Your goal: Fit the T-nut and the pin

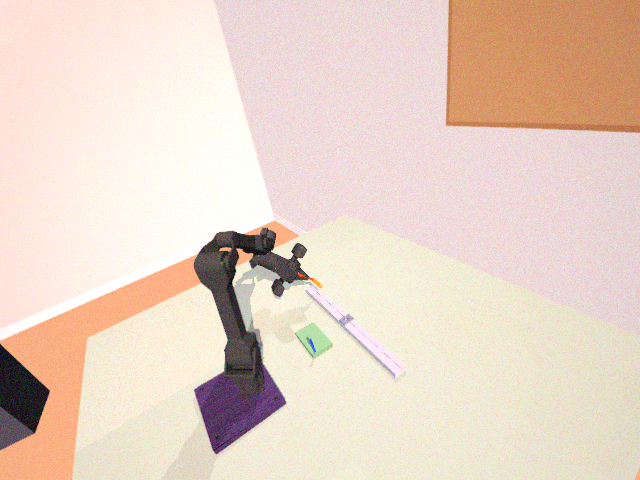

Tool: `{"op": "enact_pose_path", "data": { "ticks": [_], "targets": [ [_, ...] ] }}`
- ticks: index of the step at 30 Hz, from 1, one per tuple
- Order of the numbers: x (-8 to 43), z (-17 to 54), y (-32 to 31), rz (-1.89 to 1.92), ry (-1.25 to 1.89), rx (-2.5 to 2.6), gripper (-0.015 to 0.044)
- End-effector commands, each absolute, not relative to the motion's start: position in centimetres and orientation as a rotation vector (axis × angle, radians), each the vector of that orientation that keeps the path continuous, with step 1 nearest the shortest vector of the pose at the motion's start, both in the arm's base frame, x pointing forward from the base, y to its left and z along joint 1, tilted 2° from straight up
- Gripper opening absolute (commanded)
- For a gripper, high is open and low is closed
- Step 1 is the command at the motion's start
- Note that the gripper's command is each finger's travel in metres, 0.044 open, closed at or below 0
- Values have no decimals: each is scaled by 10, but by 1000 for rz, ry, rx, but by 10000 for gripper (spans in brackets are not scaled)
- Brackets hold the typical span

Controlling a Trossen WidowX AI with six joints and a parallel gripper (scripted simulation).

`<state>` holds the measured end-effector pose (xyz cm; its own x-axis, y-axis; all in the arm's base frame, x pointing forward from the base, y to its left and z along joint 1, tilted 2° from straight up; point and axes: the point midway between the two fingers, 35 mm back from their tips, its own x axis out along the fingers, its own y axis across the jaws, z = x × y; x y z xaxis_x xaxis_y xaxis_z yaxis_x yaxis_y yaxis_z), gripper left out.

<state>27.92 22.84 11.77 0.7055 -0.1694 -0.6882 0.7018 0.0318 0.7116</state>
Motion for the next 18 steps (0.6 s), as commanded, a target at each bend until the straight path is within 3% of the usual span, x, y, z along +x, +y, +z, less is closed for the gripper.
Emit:
{"op": "enact_pose_path", "data": {
  "ticks": [1,18],
  "targets": [
    [279,106,226,-719,481,1370,-150],
    [279,88,226,-717,482,1371,-150]
  ]
}}
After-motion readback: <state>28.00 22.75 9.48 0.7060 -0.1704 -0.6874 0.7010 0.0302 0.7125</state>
